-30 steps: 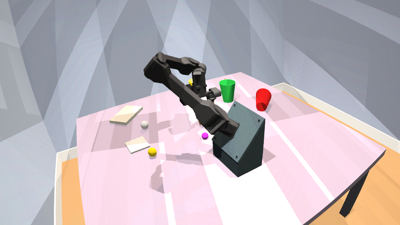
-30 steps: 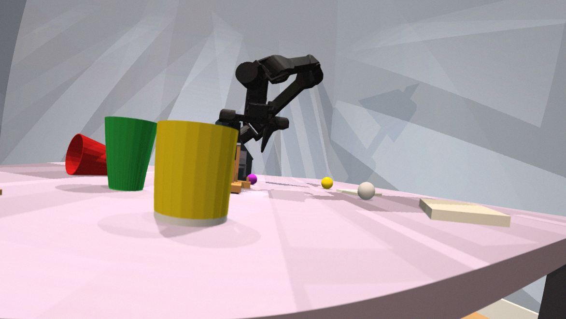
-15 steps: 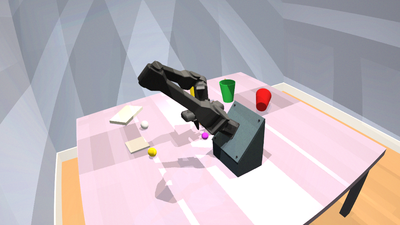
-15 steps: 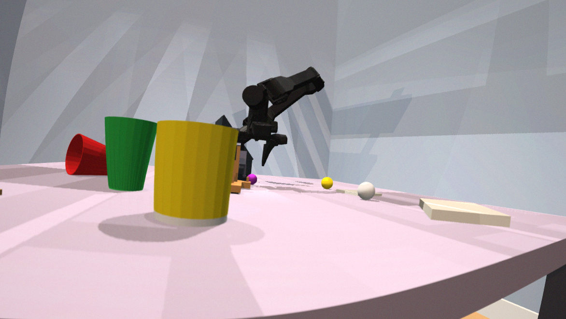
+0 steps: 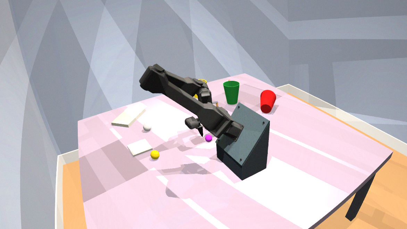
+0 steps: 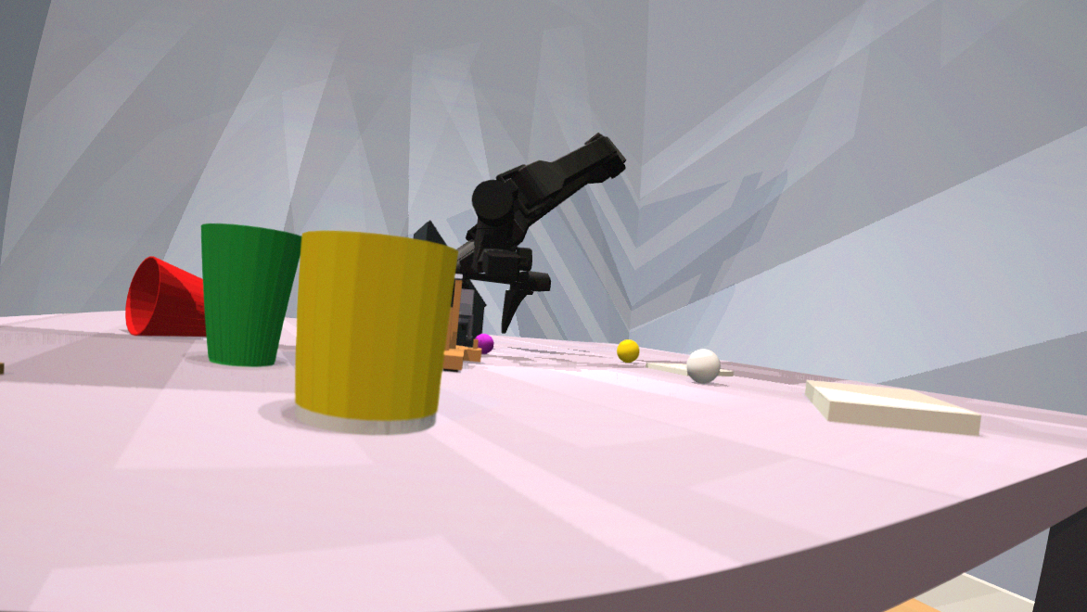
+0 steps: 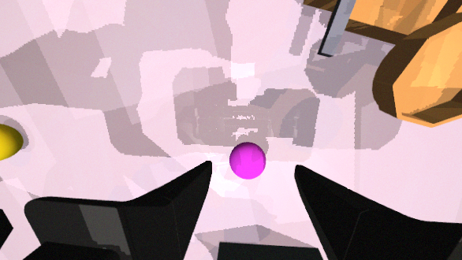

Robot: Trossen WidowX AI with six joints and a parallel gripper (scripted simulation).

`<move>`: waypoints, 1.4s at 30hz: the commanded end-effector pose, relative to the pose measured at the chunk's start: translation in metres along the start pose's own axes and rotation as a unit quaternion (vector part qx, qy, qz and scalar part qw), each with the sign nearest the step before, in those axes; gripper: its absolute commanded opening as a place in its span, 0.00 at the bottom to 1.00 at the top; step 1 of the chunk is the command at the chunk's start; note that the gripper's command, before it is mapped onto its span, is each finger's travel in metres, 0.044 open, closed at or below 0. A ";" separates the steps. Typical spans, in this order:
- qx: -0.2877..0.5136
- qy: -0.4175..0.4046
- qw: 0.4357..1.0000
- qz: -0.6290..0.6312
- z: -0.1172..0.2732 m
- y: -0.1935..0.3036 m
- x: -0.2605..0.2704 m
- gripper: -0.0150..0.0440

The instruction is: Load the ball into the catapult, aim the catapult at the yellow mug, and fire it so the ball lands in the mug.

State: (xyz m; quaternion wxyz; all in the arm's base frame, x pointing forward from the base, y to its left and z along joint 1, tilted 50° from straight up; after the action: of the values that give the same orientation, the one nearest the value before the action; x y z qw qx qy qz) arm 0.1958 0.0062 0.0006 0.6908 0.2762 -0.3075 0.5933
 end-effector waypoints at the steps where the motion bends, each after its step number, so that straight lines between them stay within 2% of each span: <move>1: 0.004 -0.004 1.000 -0.006 -0.008 0.003 0.001 0.76; 15: 0.004 -0.006 1.000 -0.006 -0.027 0.004 0.002 0.76; 20: 0.004 -0.006 1.000 -0.006 -0.027 0.004 0.002 0.54; 29: 0.004 -0.006 1.000 -0.006 -0.027 0.004 0.002 0.44; 33: 0.003 -0.003 1.000 -0.006 -0.021 0.002 0.000 0.26; 42: 0.000 0.009 1.000 -0.008 0.020 -0.006 -0.006 0.25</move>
State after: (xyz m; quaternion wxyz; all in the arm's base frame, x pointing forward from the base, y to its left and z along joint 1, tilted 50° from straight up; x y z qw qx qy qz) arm 0.1983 -0.0021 0.0011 0.6989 0.2776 -0.3023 0.5858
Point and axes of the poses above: the point midway between the two fingers, 35 mm back from their tips, its own z axis back along the fingers, its own x axis across the jaws, y = z × x, the point moved 5 cm from there along z, back along the fingers, and after that the axes turned 2 degrees about -z, right-handed, at the moved point
